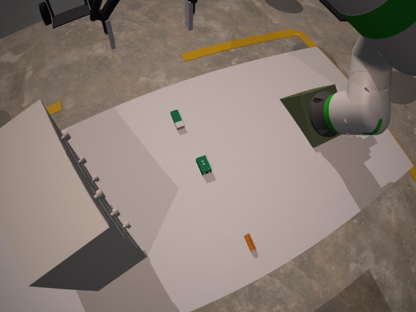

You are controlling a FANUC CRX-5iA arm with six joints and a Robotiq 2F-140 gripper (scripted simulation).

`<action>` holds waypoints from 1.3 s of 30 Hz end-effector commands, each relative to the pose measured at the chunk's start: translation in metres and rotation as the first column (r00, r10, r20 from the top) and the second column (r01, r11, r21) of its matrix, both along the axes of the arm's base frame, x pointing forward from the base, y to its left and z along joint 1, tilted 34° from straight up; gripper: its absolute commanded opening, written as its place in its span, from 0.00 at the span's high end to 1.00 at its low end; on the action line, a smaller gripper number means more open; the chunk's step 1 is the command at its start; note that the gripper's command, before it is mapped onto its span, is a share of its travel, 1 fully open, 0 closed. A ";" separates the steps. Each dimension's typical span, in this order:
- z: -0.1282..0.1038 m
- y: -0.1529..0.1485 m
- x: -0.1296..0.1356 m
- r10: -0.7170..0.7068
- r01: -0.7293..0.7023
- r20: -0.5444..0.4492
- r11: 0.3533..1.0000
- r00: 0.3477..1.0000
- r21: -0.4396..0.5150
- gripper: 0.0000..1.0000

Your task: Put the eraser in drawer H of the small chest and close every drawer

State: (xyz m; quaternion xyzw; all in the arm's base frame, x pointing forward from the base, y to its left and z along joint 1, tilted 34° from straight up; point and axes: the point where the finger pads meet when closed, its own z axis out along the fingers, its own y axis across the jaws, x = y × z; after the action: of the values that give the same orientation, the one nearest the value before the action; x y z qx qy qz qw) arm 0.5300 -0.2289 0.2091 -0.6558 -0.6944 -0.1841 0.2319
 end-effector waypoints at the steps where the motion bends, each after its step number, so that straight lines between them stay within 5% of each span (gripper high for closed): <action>1: -0.002 0.004 0.002 -0.118 0.118 -0.079 0.993 0.990 -0.016 0.00; 7: -0.006 0.010 0.005 -0.283 0.278 -0.186 0.959 0.941 -0.054 0.00; 22: -0.029 0.048 0.018 -0.745 0.701 -0.461 0.644 0.483 -0.306 0.00; 24: -0.029 0.048 0.018 -0.745 0.701 -0.461 0.644 0.483 -0.306 0.00; 25: -0.031 0.051 0.019 -0.793 0.740 -0.485 0.566 0.368 -0.363 0.00; 39: -0.058 0.094 0.028 -0.849 0.750 -0.482 0.171 -0.216 -0.639 0.00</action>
State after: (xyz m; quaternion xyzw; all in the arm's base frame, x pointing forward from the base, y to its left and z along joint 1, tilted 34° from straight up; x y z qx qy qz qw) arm 0.5548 -0.1489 0.1598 -0.9511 -0.0320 0.0317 0.3057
